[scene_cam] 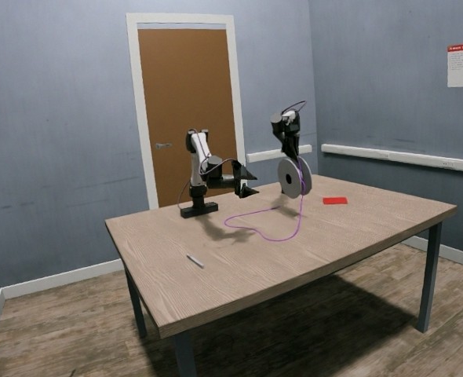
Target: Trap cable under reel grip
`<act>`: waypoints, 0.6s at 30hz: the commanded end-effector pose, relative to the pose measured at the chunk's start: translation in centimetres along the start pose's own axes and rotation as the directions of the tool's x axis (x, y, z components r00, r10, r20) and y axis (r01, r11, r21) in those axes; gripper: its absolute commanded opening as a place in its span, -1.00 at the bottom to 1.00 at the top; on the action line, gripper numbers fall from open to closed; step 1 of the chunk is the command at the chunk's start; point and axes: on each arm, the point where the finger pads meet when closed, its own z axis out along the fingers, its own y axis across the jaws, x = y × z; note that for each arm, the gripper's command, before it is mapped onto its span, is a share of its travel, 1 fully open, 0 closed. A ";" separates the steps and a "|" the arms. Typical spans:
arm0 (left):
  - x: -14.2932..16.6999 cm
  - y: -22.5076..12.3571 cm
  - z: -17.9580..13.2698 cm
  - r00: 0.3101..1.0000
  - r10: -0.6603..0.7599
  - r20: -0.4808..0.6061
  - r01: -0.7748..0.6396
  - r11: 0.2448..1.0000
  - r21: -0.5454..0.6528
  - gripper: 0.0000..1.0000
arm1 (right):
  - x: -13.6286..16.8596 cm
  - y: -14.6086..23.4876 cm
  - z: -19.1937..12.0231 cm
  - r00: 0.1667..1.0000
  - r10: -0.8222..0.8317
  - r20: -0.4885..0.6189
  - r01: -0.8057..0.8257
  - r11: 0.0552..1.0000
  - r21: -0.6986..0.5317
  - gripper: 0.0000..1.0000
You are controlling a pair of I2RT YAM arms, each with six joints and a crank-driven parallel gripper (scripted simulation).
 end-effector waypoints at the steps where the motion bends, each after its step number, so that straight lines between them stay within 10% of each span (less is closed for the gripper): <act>1: -4.1 0.1 -1.8 0.996 -0.063 0.058 0.062 0.998 0.011 -1.00 | -0.1 2.8 0.2 0.997 -0.071 -0.016 0.071 0.997 0.019 0.37; 18: -10.1 0.5 -4.9 0.996 -0.067 0.066 0.066 0.998 0.023 -1.00 | -0.8 19.3 -1.3 0.899 -0.426 0.102 0.378 0.872 0.312 0.37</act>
